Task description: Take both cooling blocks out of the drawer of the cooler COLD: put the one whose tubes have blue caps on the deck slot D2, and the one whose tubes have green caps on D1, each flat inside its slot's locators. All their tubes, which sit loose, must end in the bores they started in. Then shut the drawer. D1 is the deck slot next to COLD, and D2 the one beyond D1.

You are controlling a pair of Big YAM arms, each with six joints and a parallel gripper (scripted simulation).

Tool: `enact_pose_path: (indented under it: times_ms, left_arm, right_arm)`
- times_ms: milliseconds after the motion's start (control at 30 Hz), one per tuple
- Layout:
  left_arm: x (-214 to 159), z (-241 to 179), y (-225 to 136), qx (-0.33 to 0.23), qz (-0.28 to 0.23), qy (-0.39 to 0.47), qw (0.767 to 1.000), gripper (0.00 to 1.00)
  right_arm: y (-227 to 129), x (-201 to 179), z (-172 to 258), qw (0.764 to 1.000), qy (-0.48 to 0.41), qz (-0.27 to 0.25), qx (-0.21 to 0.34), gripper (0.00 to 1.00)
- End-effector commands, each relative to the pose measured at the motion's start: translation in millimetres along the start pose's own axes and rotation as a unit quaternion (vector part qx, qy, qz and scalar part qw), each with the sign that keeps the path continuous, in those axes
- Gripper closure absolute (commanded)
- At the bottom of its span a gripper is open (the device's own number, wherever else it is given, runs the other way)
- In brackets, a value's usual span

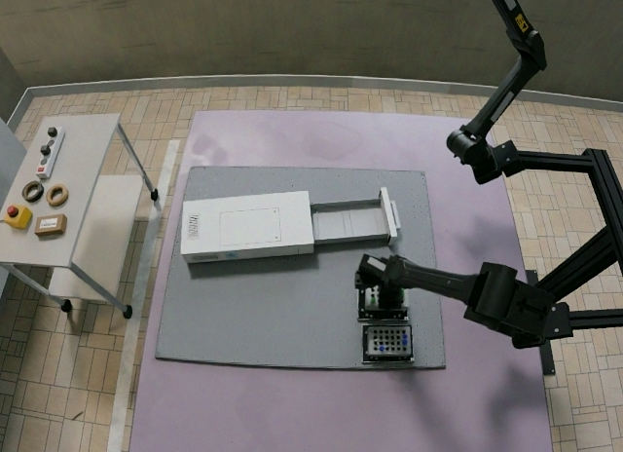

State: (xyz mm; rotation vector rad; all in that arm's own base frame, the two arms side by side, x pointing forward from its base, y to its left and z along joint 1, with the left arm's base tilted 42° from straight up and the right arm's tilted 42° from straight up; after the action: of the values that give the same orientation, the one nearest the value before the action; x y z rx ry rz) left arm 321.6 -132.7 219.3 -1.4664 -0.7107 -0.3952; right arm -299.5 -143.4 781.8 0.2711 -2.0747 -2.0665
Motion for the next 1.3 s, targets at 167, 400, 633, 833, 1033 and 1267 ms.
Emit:
enact_pose_path:
  times_ms: [167, 400, 633, 833, 1033, 1267]
  left_arm:
    - [20, -12, -28, -0.027, -0.032, -0.01, 0.999, 1.0]
    - [20, -12, -28, -0.027, -0.032, -0.01, 0.999, 1.0]
    - [20, -12, -28, -0.027, -0.032, -0.01, 0.999, 1.0]
    - [21, -12, -28, -0.027, -0.032, -0.01, 0.999, 1.0]
    - [23, -14, -24, -0.033, -0.039, -0.007, 0.999, 1.0]
    - [23, -13, -9, -0.02, -0.026, -0.003, 0.999, 1.0]
  right_arm:
    - [1, 10, -2, 1.0, 0.0, -0.009, -0.001, 1.0]
    - [1, 10, -2, 1.0, 0.0, -0.009, -0.001, 1.0]
    - [1, 10, -2, 1.0, 0.0, -0.009, -0.001, 1.0]
    - [1, 10, -2, 1.0, 0.0, -0.009, -0.001, 1.0]
    - [1, 10, -2, 1.0, 0.0, -0.009, -0.001, 1.0]
    - [1, 10, -2, 1.0, 0.0, -0.009, -0.001, 1.0]
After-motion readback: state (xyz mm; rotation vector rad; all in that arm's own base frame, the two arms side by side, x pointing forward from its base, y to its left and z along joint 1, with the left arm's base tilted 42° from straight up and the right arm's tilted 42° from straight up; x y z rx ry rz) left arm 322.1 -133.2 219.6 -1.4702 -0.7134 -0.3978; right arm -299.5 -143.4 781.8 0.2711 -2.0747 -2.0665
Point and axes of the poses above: on each arm, the point where the finger pads meet when closed, its own y axis out along the fingers, its own z axis across the jaws, x = y × z, the point moved 10 cm from there along -y, back along the fingers, and after that the axes turned 10 degrees about -y, right-handed, at the moved point
